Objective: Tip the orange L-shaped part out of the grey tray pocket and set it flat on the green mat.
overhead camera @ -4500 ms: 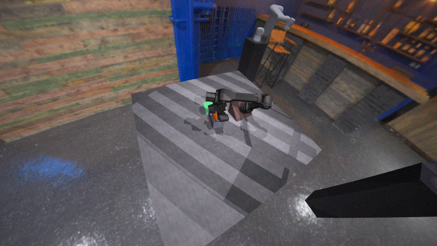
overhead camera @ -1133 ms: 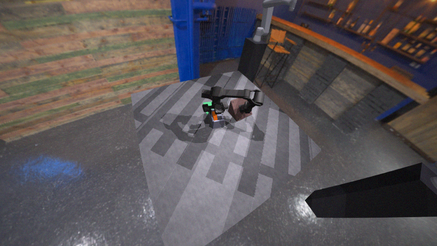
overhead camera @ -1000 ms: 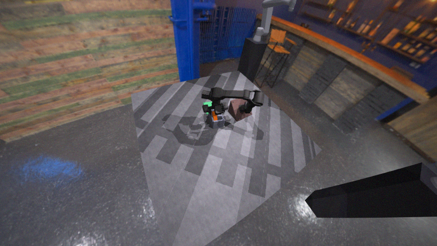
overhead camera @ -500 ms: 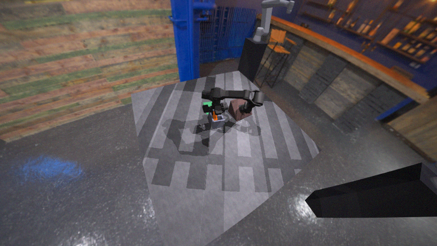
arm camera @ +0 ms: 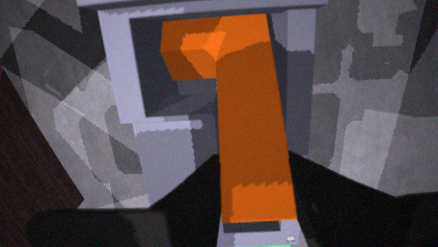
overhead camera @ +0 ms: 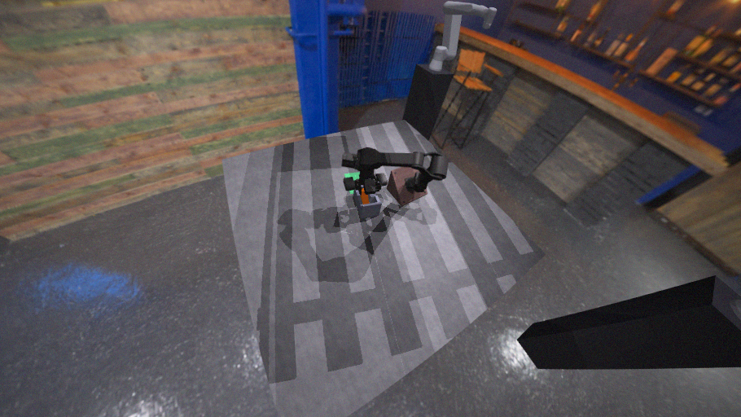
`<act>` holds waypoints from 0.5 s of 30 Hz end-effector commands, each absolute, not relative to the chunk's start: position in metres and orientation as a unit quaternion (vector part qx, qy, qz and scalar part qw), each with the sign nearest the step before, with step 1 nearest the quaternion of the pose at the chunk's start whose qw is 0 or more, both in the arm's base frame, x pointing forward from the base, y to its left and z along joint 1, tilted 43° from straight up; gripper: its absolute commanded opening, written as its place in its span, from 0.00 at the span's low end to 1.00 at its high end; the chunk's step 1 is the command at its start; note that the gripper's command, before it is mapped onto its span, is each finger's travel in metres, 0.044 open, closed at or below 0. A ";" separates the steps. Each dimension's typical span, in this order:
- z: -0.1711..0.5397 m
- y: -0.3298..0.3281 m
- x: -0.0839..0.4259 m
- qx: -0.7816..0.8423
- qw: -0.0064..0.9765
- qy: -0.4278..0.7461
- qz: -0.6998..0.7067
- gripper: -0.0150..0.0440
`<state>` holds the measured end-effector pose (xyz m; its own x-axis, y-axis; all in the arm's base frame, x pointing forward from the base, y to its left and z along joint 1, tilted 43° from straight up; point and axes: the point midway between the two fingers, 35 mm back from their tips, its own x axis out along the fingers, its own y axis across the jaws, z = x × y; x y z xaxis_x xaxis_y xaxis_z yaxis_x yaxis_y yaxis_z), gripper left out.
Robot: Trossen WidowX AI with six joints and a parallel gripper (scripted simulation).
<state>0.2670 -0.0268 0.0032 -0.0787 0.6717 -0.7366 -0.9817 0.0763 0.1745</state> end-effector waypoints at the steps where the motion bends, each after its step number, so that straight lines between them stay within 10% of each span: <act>1: 0.008 -0.031 0.268 -0.221 0.643 0.352 0.643 0.25; 15: 0.024 -0.046 0.270 -0.220 0.644 0.353 0.642 0.25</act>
<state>0.2683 -0.0420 0.0192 -0.0787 0.6722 -0.7361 -0.9808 0.0801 0.1779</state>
